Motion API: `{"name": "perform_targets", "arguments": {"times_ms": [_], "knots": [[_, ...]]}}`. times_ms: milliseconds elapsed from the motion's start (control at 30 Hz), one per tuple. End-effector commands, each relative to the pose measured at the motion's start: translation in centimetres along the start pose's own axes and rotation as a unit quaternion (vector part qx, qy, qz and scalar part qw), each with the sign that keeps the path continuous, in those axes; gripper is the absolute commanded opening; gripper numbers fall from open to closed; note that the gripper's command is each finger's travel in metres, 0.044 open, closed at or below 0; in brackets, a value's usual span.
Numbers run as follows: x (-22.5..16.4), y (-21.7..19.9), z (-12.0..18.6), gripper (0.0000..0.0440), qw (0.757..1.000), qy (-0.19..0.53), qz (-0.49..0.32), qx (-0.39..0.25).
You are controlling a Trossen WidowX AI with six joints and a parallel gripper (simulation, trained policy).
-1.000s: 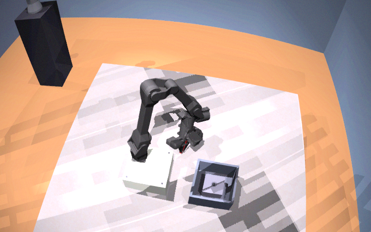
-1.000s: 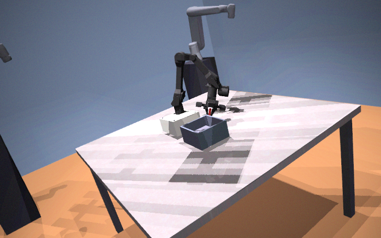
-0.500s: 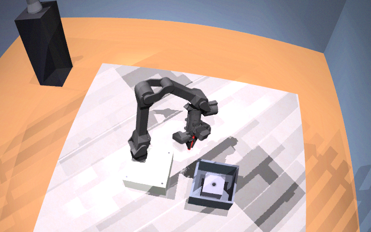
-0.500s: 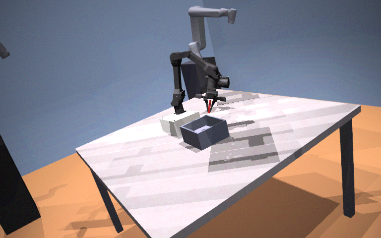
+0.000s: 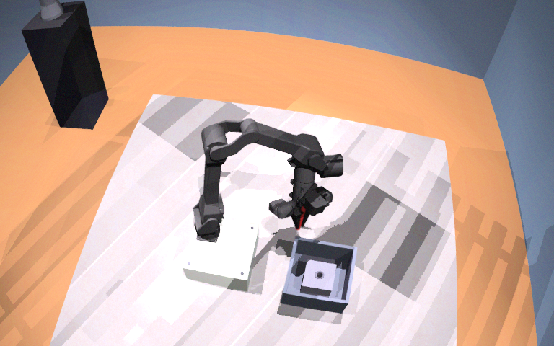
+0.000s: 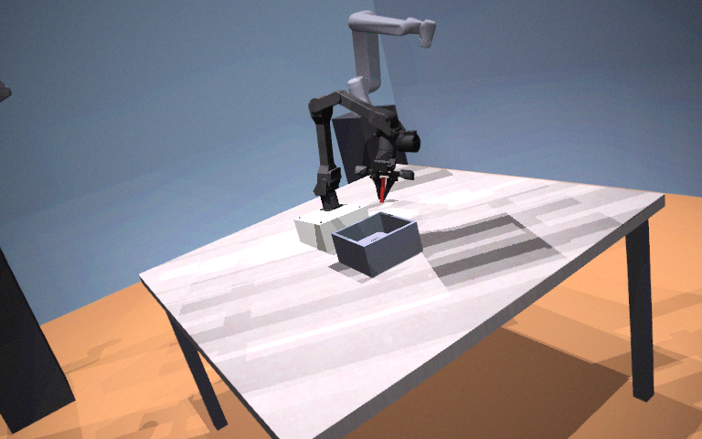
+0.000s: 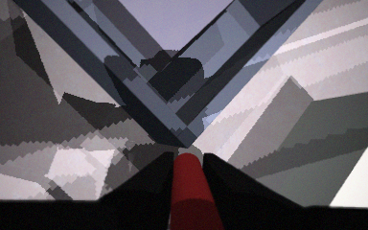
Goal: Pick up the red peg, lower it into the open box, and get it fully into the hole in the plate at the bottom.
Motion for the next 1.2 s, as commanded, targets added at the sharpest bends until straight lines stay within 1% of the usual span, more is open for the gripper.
{"name": "perform_targets", "arguments": {"times_ms": [0, 200, 467, 733, 933, 1000, 1167], "knots": [[2.4, -0.4, -0.2, 0.0, 1.0, -0.005, -0.027, 0.001], [5.4, -0.9, -1.4, 0.0, 0.999, -0.005, -0.051, 0.002], [9.0, -1.5, -3.8, 0.0, 0.998, 0.001, -0.065, 0.01], [11.7, -1.6, -6.5, 0.0, 0.998, 0.015, -0.054, 0.031], [12.7, -1.3, -8.8, 0.0, 0.998, 0.026, -0.032, 0.052], [12.7, -1.1, -9.5, 0.0016, 0.998, 0.034, -0.021, 0.057], [12.2, -0.9, -11.4, 0.0134, 0.996, 0.059, 0.004, 0.064]]}}
Point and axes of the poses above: the point midway between the two fingers, 35 mm back from their tips, its own z axis back along the fingers, its own y axis across the jaws, x = y × z, the point moved 4 cm from there along z, back along the fingers, and after that the axes turned 4 degrees about z, right-handed, at the moved point
